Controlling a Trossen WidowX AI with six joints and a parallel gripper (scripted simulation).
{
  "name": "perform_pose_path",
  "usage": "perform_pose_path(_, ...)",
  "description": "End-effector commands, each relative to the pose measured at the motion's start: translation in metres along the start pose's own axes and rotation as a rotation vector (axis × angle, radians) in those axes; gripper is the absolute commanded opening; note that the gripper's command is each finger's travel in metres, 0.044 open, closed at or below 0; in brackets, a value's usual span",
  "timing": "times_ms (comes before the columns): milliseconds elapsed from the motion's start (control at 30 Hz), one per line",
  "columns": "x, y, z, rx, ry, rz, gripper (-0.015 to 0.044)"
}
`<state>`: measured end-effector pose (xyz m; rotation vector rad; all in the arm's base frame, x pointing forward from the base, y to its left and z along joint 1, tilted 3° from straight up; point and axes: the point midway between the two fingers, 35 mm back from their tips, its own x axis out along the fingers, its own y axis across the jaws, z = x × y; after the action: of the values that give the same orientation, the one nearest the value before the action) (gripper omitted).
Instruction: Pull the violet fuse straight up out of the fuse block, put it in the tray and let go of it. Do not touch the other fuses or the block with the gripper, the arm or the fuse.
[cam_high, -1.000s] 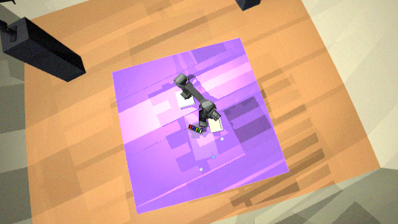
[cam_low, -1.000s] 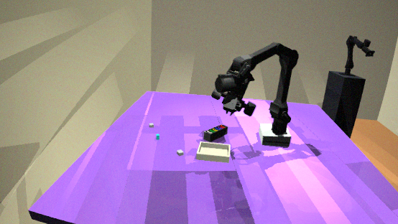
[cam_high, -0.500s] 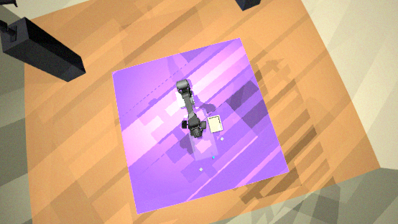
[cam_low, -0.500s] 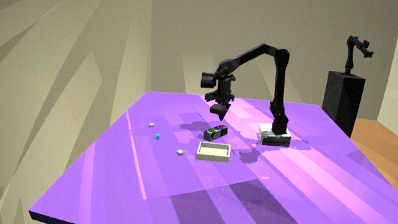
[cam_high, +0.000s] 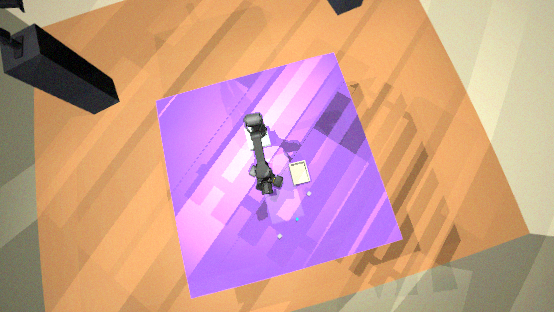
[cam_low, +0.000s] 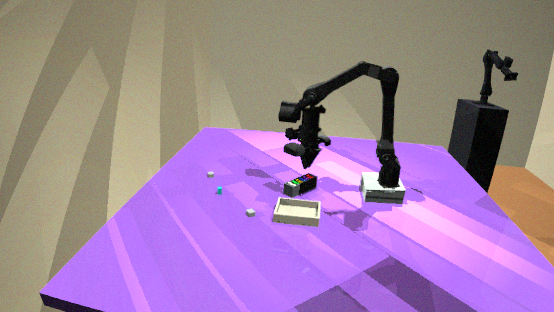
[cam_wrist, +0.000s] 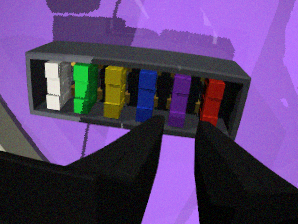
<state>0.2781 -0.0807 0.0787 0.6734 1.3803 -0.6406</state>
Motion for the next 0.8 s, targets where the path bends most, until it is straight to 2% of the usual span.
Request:
perform_pose_path(0,0.005,0.000,-0.002,0.006,0.007,0.000,0.0068)
perform_pose_path(767,0.027,0.000,-0.003,0.006,0.008,0.000,0.0068)
